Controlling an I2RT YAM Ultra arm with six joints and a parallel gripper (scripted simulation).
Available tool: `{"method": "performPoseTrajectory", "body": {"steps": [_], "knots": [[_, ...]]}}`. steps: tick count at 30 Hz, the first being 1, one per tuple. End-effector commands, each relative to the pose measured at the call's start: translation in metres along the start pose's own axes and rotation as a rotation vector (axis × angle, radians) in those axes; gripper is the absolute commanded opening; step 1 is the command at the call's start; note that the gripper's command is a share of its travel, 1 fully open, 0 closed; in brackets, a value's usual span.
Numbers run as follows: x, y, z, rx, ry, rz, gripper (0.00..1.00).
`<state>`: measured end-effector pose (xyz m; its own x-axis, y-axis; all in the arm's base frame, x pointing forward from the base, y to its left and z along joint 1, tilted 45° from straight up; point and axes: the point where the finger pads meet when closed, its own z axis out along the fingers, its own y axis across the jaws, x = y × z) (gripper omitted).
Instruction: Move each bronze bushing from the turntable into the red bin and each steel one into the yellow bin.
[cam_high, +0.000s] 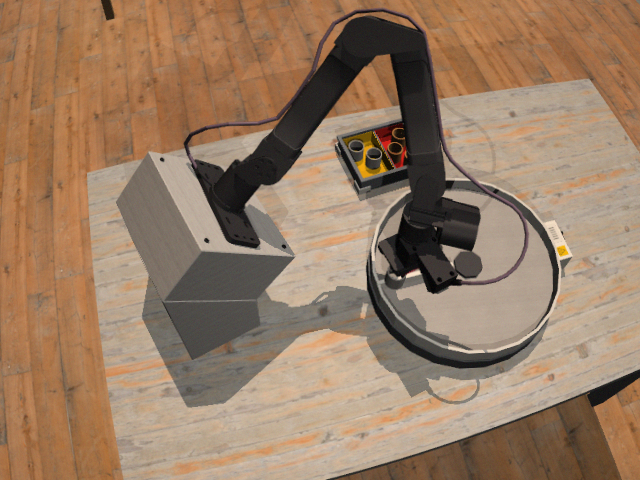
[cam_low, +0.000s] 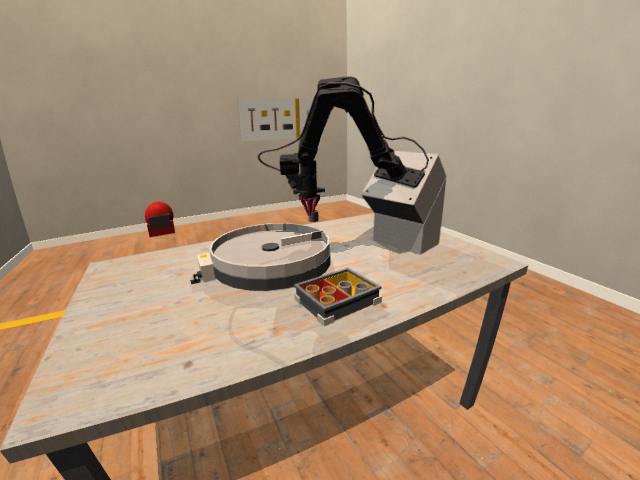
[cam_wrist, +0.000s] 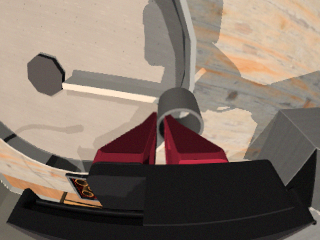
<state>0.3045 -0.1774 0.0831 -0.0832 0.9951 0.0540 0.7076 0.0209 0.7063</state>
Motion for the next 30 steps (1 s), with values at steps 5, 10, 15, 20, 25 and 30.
{"method": "performPoseTrajectory", "body": {"steps": [5,10,15,20,25,30], "knots": [[-0.009,0.006,-0.011,-0.022,-0.031,-0.004,0.0],[-0.009,0.006,-0.011,-0.022,-0.031,-0.004,0.0],[-0.008,0.006,-0.011,-0.021,-0.032,-0.007,0.0],[0.0,-0.004,-0.007,0.001,-0.024,-0.013,0.0],[0.012,0.004,-0.004,-0.007,-0.019,-0.079,0.0],[0.016,0.014,-0.007,-0.022,-0.033,-0.132,0.0]]}}
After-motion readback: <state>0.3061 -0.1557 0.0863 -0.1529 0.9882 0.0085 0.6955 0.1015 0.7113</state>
